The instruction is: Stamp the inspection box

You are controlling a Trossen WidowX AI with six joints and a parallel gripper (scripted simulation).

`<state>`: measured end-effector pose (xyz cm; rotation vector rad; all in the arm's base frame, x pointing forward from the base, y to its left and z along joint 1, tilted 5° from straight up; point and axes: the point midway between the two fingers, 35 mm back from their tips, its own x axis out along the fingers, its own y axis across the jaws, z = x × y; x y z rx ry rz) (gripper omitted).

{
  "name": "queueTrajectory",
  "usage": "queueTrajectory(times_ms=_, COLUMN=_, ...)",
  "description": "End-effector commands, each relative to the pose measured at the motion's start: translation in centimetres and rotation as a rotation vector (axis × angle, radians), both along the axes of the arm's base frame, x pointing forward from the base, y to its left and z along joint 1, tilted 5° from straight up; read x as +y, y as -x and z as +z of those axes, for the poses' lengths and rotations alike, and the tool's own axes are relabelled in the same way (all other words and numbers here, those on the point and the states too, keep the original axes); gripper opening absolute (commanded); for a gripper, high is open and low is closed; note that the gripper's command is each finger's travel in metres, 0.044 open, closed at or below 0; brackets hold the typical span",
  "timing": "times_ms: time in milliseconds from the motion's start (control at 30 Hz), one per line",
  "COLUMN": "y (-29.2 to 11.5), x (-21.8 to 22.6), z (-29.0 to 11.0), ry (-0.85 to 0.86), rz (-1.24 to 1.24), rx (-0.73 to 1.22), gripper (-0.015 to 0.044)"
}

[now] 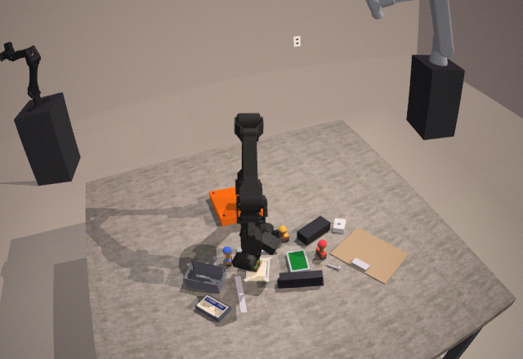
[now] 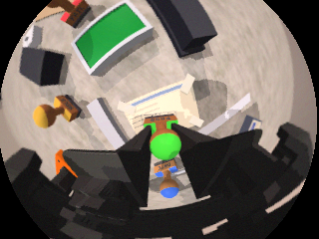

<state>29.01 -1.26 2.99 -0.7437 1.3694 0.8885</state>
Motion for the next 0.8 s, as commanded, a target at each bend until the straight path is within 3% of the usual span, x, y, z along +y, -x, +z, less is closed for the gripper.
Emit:
queueTrajectory(times_ms=0, y=-0.04, x=0.07, z=-0.26, ry=-0.004, rz=-0.003, rx=0.001, gripper=0.0)
queueTrajectory(times_ms=767, y=-0.05, x=0.0, z=0.64, ry=-0.004, rz=-0.003, rx=0.001, gripper=0.0)
